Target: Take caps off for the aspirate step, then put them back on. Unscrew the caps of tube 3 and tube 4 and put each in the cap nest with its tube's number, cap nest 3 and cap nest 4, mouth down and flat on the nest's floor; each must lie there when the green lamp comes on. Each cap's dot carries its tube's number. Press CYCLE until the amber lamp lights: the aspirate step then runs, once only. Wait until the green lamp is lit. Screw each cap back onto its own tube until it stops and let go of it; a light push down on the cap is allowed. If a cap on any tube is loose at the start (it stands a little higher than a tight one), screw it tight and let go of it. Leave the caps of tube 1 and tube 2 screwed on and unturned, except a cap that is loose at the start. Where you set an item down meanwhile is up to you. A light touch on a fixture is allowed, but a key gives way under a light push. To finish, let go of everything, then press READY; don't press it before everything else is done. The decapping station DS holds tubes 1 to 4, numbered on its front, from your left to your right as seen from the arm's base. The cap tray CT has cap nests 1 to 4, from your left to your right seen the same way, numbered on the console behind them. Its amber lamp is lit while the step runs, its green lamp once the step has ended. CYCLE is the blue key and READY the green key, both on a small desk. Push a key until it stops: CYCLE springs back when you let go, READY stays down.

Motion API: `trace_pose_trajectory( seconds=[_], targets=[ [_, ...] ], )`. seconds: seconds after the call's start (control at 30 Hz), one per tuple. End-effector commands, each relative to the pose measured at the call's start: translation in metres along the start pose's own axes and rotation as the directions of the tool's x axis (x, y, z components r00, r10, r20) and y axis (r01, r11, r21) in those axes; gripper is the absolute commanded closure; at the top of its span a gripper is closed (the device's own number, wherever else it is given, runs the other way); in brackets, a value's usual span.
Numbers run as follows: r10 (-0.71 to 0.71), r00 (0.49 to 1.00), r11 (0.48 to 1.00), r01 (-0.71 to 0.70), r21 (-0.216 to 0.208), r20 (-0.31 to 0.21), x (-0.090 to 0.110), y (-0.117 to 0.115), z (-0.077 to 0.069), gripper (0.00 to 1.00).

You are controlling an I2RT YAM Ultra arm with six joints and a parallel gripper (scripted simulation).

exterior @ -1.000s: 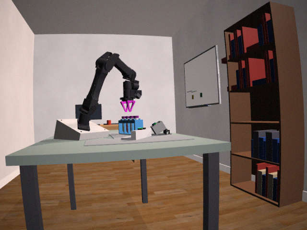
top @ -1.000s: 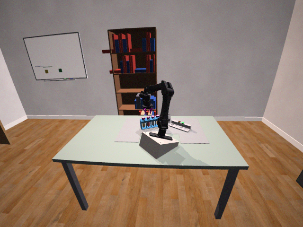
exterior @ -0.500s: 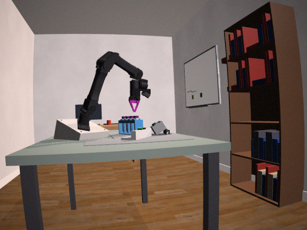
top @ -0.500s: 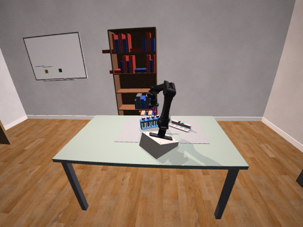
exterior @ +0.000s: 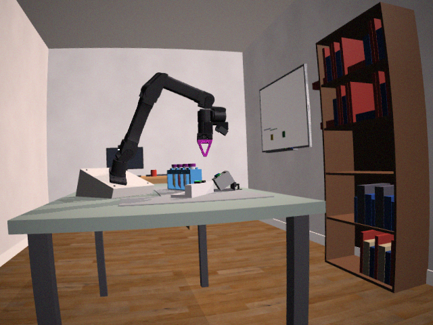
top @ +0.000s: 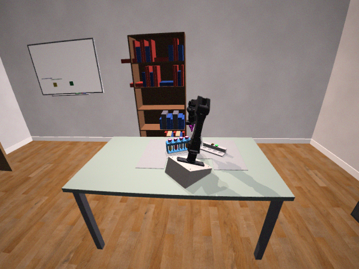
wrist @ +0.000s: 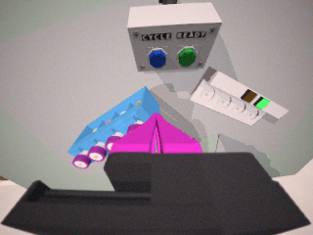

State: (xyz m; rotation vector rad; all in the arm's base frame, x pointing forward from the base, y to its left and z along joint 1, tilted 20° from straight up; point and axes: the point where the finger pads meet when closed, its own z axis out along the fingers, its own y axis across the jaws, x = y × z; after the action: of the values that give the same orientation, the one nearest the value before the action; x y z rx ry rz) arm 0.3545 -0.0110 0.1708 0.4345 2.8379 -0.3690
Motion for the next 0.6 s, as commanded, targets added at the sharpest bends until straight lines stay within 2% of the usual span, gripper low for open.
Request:
trace_pose_trajectory(
  seconds=[0.0, 0.2, 0.27, 0.37, 0.57],
  targets=[
    [-0.047, 0.999, 0.999, 0.047, -0.016, 0.019, -0.011, -0.005, 0.001, 1.0],
    [-0.047, 0.999, 0.999, 0.048, -0.014, 0.02, -0.04, -0.033, 0.031, 1.0],
    [-0.047, 0.999, 0.999, 0.048, -0.014, 0.02, -0.04, -0.033, 0.031, 1.0],
    [-0.047, 0.999, 0.999, 0.048, -0.014, 0.02, -0.053, -0.046, 0.045, 1.0],
    [-0.047, 0.999, 0.999, 0.048, -0.014, 0.02, -0.053, -0.046, 0.045, 1.0]
  ],
)
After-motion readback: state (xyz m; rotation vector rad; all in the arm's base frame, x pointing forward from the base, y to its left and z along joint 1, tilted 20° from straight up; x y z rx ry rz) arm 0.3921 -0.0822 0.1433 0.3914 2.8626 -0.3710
